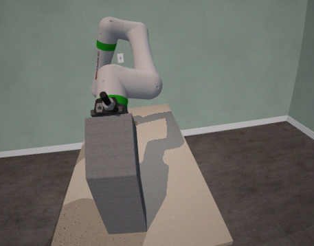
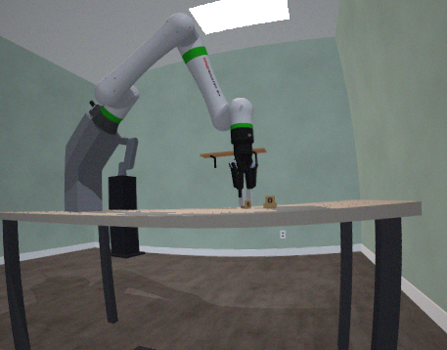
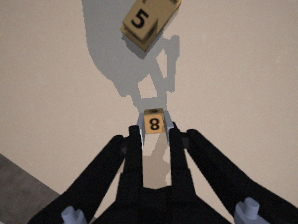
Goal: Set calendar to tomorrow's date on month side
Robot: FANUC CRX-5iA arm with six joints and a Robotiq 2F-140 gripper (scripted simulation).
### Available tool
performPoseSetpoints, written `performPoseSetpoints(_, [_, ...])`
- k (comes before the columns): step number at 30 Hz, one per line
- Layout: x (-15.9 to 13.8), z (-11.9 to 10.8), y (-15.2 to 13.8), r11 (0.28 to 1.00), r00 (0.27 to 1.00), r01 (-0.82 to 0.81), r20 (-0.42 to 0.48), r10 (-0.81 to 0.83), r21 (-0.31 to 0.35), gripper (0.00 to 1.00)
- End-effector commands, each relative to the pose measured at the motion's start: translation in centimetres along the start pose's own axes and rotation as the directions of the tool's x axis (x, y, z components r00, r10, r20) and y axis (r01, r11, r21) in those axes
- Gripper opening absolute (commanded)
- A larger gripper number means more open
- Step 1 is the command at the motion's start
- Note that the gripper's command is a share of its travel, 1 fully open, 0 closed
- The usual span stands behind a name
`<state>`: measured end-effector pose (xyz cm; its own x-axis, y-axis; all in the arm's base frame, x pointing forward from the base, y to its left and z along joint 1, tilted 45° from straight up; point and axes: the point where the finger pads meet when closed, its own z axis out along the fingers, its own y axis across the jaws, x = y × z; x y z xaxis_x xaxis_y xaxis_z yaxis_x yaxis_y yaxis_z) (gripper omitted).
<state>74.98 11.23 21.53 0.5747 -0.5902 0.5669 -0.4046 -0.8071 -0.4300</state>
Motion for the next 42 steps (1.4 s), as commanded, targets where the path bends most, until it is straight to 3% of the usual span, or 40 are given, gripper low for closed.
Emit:
performPoseSetpoints(1, [0.01,-0.01,-0.02,1.000,1.000,0.000,0.000,0.000,0.000,0.25])
performPoseSetpoints(42, [0.01,-0.01,-0.02,1.000,1.000,0.000,0.000,0.000,0.000,0.28])
